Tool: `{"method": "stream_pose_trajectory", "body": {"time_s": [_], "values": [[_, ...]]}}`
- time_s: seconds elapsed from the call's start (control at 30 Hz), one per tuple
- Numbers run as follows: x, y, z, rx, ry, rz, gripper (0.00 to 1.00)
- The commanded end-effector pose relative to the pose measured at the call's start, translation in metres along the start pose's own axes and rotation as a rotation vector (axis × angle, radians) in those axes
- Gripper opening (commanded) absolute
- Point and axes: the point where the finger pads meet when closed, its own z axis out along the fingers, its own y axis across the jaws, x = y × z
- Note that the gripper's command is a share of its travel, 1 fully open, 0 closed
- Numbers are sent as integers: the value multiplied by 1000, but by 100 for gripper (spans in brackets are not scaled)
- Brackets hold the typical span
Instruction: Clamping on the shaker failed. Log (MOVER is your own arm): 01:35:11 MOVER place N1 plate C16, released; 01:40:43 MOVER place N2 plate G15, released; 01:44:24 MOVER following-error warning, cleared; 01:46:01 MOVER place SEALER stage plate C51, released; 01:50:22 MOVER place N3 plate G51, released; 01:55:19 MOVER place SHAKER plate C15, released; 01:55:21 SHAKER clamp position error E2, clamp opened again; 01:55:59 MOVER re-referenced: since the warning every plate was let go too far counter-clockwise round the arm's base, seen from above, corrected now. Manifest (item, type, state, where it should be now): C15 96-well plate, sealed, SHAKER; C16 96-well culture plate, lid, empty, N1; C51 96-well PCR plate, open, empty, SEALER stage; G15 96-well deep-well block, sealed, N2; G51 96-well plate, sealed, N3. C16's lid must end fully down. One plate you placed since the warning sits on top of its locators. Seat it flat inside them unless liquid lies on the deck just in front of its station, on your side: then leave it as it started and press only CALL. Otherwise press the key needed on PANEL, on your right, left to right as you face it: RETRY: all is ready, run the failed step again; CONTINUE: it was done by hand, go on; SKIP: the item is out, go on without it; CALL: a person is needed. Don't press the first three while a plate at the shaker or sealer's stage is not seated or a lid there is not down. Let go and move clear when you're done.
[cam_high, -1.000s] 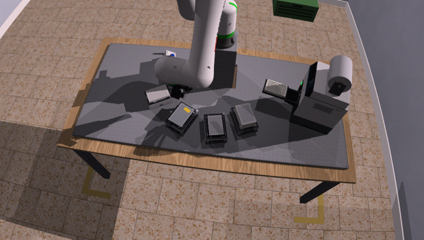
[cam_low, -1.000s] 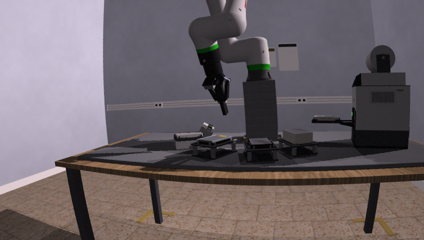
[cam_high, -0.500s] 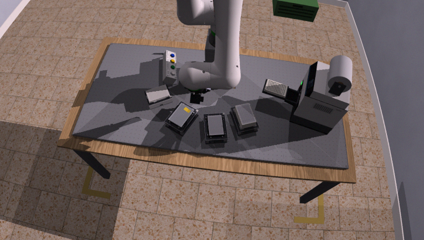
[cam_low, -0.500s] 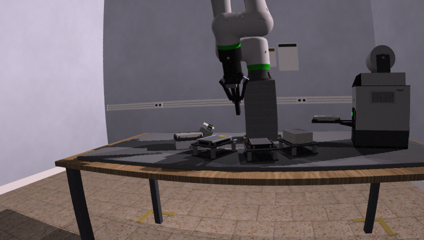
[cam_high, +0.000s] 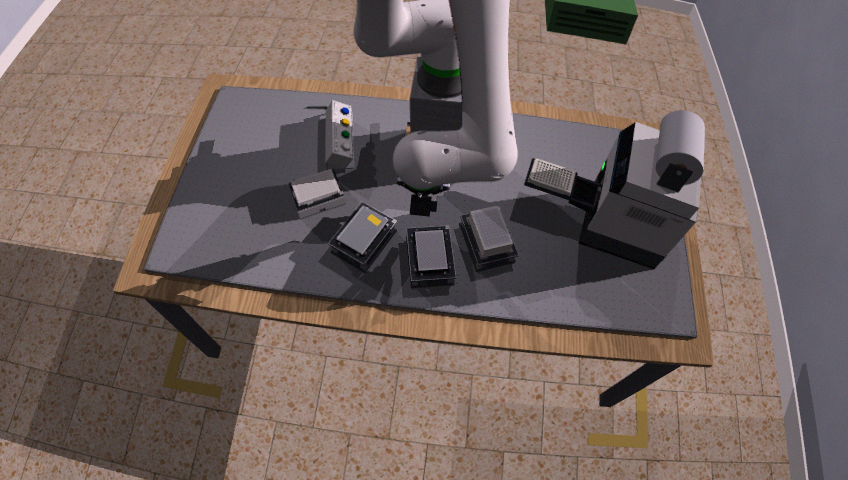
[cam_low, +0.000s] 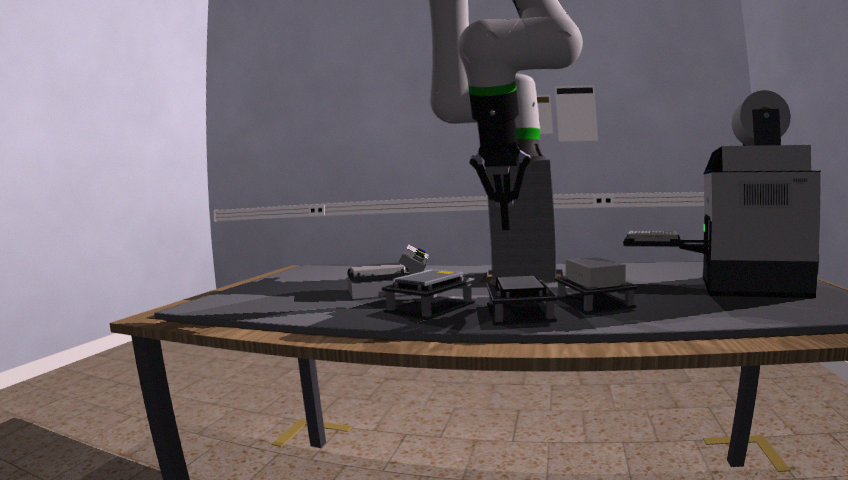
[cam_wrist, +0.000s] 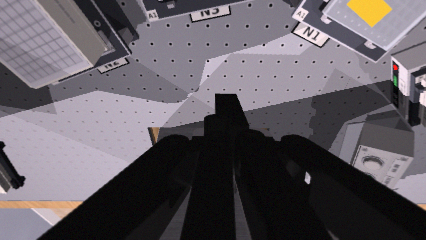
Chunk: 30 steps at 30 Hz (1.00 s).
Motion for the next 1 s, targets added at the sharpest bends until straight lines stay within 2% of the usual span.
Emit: {"method": "stream_pose_trajectory", "body": {"time_s": [0.0, 0.17, 0.43, 0.73, 0.97], "values": [[4, -17, -2, -1, 1, 0, 10], [4, -16, -2, -1, 1, 0, 10], [20, -17, 34, -1, 1, 0, 10], [20, -12, 36, 8, 1, 18, 10], [12, 22, 40, 67, 1, 145, 10]]}}
